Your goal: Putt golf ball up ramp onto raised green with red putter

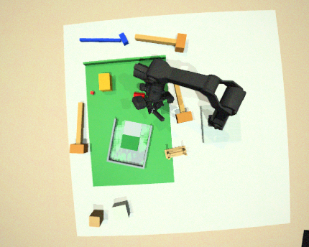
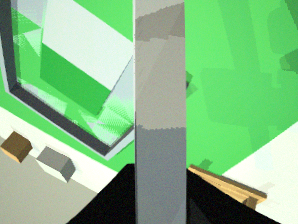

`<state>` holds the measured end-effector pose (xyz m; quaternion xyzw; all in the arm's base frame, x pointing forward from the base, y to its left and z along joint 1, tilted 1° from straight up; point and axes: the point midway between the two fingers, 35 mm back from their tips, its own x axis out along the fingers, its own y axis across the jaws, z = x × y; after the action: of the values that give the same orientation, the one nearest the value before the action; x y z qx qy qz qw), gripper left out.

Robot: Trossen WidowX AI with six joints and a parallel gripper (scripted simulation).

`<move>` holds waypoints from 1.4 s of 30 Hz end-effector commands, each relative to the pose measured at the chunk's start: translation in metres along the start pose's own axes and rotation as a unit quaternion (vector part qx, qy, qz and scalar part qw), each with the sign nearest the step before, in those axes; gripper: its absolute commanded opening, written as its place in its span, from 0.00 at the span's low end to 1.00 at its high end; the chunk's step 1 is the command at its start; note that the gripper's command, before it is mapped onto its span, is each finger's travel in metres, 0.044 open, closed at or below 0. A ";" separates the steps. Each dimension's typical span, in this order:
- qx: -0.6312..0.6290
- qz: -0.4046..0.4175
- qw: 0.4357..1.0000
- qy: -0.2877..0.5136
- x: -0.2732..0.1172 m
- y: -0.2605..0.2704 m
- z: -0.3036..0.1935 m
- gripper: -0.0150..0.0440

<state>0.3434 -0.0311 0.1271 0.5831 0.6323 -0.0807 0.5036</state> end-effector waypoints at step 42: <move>-0.005 0.009 1.000 0.016 0.025 0.058 -0.098 0.25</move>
<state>0.3418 0.0702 0.1846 0.5877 0.6351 -0.0650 0.4970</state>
